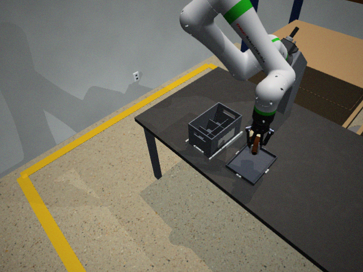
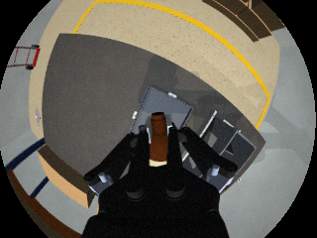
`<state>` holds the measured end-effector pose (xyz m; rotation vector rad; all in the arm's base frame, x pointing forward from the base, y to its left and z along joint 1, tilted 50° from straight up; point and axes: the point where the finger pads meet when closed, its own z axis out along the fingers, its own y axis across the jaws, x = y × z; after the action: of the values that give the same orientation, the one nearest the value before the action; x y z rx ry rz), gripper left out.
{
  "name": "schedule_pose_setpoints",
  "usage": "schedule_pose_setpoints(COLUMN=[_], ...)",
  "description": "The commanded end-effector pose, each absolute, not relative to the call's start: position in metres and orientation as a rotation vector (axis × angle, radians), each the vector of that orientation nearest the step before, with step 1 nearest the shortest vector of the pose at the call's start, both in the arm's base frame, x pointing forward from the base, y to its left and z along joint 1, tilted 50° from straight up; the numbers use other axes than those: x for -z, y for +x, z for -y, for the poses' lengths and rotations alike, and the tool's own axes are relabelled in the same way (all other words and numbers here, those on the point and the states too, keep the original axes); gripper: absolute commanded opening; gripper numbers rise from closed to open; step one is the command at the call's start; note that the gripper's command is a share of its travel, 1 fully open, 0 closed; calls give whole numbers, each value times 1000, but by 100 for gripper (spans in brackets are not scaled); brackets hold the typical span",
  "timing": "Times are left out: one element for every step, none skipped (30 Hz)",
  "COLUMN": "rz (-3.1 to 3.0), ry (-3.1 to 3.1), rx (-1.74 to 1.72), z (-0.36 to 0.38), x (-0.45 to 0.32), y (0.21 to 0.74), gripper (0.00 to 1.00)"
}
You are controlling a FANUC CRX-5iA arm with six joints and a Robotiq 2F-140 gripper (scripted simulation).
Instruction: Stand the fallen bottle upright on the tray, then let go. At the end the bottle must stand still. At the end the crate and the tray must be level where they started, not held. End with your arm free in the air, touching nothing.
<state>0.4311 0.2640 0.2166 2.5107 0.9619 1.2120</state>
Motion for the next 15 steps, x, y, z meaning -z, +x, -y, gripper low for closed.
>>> schedule_pose_setpoints(rz=[-954,-947,-938,-928,-915,-901,-885,-868,-850,-831,-811,-811,-811,-791,-772], ry=[2516,2521,2527,2534,2542,2551,2562,2573,2584,2596,2608,2608,2608,2620,2631], rx=[-1214,-1216,-1218,-1221,-1224,-1227,-1231,-1235,-1239,-1243,-1248,-1248,-1248,-1252,-1256], z=[-264,-264,-264,-264,-264,-264,-264,-264,-264,-264,-264,-264,-264,-264,-264], x=[-217,-217,-217,-217,-217,-217,-217,-217,-217,-217,-217,-217,-217,-217,-217], y=[431,431,431,431,431,431,431,431,431,431,431,431,431,431,431], gripper=[0,0,0,0,0,0,0,0,0,0,0,0,0,0,0])
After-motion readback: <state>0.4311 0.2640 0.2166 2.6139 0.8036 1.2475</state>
